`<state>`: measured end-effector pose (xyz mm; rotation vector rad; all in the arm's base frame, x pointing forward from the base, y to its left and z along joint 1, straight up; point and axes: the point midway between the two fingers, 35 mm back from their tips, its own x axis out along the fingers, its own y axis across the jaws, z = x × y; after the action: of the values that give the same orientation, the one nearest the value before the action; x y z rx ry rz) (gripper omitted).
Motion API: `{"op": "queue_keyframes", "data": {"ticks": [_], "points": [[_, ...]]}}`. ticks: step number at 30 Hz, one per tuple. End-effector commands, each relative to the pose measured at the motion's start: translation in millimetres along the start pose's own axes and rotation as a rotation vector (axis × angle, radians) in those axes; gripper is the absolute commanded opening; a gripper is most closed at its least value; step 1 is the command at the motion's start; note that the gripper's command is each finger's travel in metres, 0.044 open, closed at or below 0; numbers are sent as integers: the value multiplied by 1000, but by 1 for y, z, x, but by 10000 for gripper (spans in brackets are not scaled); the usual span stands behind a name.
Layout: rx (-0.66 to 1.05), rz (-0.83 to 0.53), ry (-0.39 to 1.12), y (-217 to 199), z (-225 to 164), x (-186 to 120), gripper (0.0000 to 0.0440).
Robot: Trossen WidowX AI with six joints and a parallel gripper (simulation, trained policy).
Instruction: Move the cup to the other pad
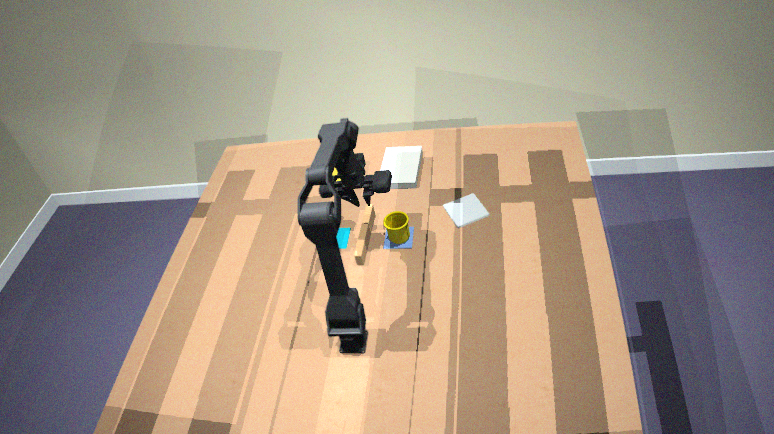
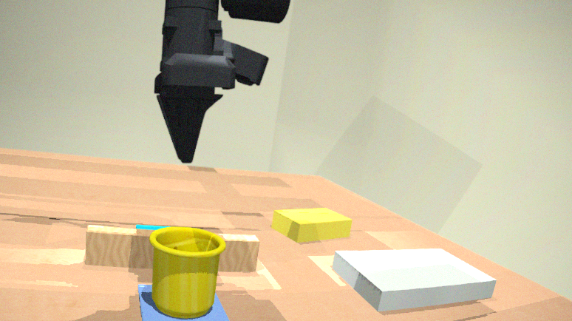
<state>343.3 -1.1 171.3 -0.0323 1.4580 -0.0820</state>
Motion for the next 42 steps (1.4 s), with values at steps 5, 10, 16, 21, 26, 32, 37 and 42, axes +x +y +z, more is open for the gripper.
{"op": "queue_keyframes", "data": {"ticks": [5,10,16,21,26,32,37,42], "points": [[-28,-20,62,-15,-3,18,133],[-45,-27,90,-25,-5,33,142],[-70,-30,122,-35,-8,52,153],[-95,-28,146,-41,-11,70,160],[-130,-21,168,-45,-16,89,165],[-195,-1,182,-45,-20,109,151],[-263,5,188,-46,-22,114,37],[-311,13,178,-46,-19,106,9]]}}
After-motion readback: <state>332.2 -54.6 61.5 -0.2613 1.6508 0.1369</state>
